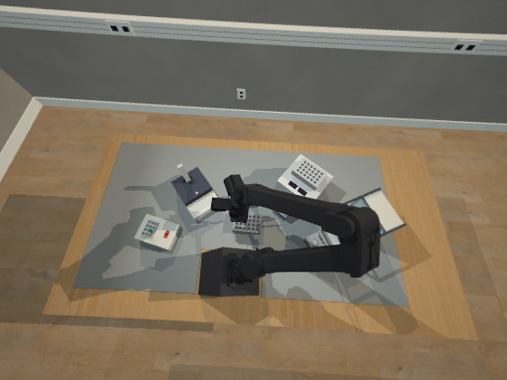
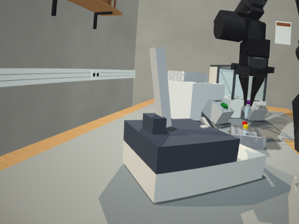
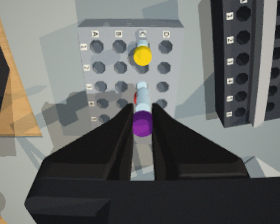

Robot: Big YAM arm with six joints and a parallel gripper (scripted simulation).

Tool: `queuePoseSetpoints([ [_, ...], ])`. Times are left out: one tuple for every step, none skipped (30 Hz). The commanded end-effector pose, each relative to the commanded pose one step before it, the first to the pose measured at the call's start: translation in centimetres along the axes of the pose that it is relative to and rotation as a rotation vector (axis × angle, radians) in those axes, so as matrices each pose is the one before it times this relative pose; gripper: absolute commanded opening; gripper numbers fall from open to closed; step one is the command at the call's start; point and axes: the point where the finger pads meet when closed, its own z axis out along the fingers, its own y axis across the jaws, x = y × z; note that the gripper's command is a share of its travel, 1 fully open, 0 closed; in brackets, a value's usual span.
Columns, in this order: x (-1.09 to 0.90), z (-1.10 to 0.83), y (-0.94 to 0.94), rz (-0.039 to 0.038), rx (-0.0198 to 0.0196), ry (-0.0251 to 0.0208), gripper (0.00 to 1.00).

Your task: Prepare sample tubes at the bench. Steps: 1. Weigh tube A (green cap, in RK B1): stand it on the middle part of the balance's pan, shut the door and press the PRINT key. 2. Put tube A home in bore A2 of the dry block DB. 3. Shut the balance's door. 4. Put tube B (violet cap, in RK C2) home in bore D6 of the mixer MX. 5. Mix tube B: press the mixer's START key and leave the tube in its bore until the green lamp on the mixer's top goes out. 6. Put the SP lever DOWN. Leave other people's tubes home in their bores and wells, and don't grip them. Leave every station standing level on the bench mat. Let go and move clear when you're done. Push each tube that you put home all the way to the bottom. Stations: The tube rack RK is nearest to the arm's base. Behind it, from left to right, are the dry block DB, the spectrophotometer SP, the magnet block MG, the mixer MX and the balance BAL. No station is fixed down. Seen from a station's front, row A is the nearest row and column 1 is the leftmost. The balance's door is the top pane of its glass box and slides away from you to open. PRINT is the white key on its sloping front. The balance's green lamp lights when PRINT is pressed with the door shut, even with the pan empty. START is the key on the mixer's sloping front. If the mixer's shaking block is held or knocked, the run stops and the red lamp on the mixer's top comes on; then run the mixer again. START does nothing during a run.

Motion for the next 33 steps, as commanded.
queuePoseSetpoints([
  [-0.201, -0.422, -0.827, 0.00853, 0.01086, -0.00598, 0.09],
  [0.0, 0.0, 0.0, 0.0, 0.0, 0.0, 0.09],
  [0.0, 0.0, 0.0, 0.0, 0.0, 0.0, 0.09],
  [0.0, 0.0, 0.0, 0.0, 0.0, 0.0, 0.09],
  [0.0, 0.0, 0.0, 0.0, 0.0, 0.0, 0.09],
  [0.0, 0.0, 0.0, 0.0, 0.0, 0.0, 0.09],
  [0.0, 0.0, 0.0, 0.0, 0.0, 0.0, 0.09],
  [0.0, 0.0, 0.0, 0.0, 0.0, 0.0, 0.09],
  [0.0, 0.0, 0.0, 0.0, 0.0, 0.0, 0.09],
  [0.0, 0.0, 0.0, 0.0, 0.0, 0.0, 0.09],
  [0.0, 0.0, 0.0, 0.0, 0.0, 0.0, 0.09],
  [-0.044, -0.448, 0.376, -0.00384, 0.00796, -0.00126, 0.09],
  [-0.166, -0.434, -0.647, 0.00629, 0.00943, -0.00555, 0.09],
  [-0.168, -0.449, -0.668, 0.00647, 0.00985, -0.00552, 0.09],
  [-0.027, -0.216, -0.102, 0.00097, 0.0015, -0.0008, 0.09],
  [-0.006, -0.181, -0.016, 0.00013, 0.00023, -0.00009, 0.09],
  [-0.009, -0.181, -0.014, 0.00013, 0.00014, -0.00025, 0.09],
  [-0.009, -0.181, -0.014, 0.00013, 0.00014, -0.00026, 0.09],
  [-0.008, -0.181, -0.014, 0.00012, 0.00015, -0.00023, 0.09],
  [-0.009, -0.181, -0.014, 0.00012, 0.00014, -0.00025, 0.09],
  [0.0, 0.0, 0.0, 0.0, 0.0, 0.0, 0.09],
  [0.0, 0.0, 0.0, 0.0, 0.0, 0.0, 0.09],
  [-0.046, 0.033, 0.159, -0.00532, -0.00796, 0.0048, 0.09],
  [0.024, -0.376, -0.163, 0.005, 0.0073, -0.00492, 0.09],
  [-0.006, -0.203, -0.03, 0.00068, 0.00093, -0.00083, 0.09],
  [-0.007, -0.18, -0.014, 0.00011, 0.00018, -0.00014, 0.09],
  [-0.008, -0.18, -0.013, 0.00011, 0.00014, -0.00021, 0.09],
  [-0.009, -0.181, -0.012, 0.00011, 0.00012, -0.00025, 0.09],
  [-0.008, -0.181, -0.012, 0.00011, 0.00013, -0.00023, 0.09],
  [-0.008, -0.181, -0.012, 0.00011, 0.00012, -0.00022, 0.09],
  [-0.008, -0.181, -0.011, 0.0001, 0.00011, -0.00024, 0.09],
  [-0.008, -0.181, -0.011, 0.0001, 0.00011, -0.00024, 0.09],
  [-0.008, -0.181, -0.011, 0.0001, 0.0001, -0.00025, 0.09],
])
